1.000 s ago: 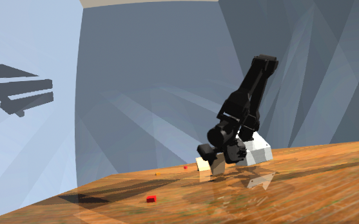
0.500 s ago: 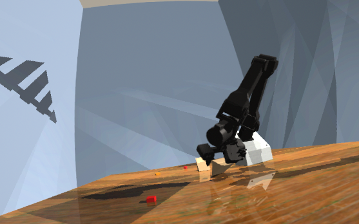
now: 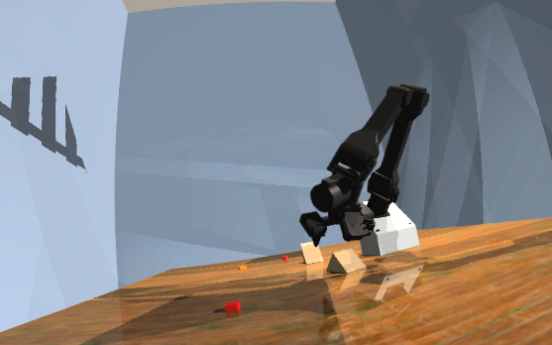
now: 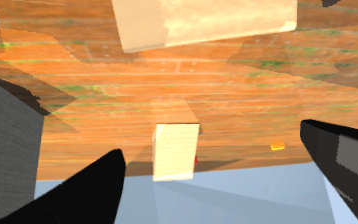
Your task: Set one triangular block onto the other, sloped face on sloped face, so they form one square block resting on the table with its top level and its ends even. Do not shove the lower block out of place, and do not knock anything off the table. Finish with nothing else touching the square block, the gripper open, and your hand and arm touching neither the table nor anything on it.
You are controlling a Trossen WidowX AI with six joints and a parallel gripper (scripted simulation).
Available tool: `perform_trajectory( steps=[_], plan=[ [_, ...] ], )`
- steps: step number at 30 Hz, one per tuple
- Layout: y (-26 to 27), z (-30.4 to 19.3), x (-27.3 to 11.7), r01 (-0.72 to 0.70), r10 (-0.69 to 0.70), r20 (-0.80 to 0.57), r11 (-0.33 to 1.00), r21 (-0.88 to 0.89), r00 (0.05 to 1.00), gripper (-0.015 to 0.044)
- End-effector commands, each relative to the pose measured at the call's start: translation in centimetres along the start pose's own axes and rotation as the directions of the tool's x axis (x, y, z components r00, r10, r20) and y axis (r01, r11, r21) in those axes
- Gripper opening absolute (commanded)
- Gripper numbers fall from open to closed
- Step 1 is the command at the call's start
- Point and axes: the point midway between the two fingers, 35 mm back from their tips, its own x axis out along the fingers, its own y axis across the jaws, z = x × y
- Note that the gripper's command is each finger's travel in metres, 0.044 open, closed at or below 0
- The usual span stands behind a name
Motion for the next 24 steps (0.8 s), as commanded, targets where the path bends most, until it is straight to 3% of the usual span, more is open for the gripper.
perform_trajectory(
  steps=[1,9,19,24],
  plan=[
    [-0.3,-3.7,-3.8,0.024,-0.024,0.005,1.0,0.012,1.0,0.044],
    [-0.2,-4.7,-5.0,0.035,-0.035,-0.001,0.999,0.023,0.999,0.044],
    [0.0,5.8,-9.3,0.038,-0.039,0.042,0.999,0.026,0.998,0.044],
    [0.3,6.5,-9.6,0.037,-0.039,0.045,0.999,0.026,0.998,0.044]
  ],
)
